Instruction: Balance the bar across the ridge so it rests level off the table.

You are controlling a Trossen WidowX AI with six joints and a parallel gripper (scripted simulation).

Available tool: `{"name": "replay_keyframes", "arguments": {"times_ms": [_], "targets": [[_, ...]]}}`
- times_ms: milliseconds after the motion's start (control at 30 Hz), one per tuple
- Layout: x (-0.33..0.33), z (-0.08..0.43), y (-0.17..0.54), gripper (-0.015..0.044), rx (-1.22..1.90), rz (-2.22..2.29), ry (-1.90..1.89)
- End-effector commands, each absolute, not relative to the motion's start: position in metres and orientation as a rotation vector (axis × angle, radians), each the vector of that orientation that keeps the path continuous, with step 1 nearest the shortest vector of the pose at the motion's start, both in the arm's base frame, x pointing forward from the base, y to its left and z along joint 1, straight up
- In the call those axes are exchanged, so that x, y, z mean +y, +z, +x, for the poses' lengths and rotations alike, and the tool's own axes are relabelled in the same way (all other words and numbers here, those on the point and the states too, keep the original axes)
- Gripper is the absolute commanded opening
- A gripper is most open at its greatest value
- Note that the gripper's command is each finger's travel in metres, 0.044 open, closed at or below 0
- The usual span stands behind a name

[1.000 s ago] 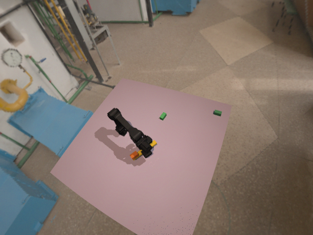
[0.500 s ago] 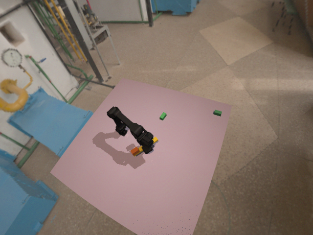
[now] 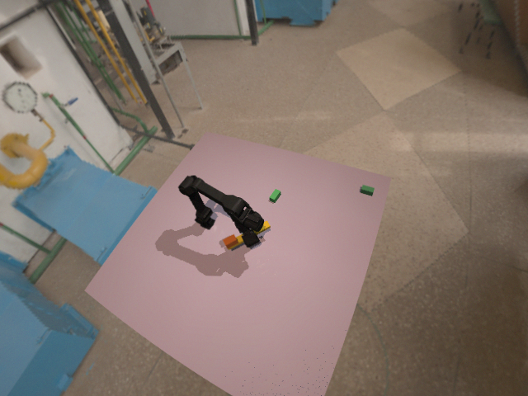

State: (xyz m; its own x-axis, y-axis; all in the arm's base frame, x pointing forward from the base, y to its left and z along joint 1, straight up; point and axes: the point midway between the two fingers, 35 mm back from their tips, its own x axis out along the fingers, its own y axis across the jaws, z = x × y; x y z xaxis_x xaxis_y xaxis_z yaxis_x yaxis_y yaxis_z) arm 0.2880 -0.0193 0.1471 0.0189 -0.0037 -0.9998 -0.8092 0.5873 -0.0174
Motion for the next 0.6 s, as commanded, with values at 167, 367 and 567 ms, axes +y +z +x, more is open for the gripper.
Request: {"name": "replay_keyframes", "arguments": {"times_ms": [167,367,567], "targets": [[0.01,0.276,0.149,0.0,1.433,-0.692,0.673],[0.03,0.266,0.149,0.0,1.444,-0.654,0.64],[0.042,0.26,0.147,0.0,1.451,-0.63,0.619]]}}
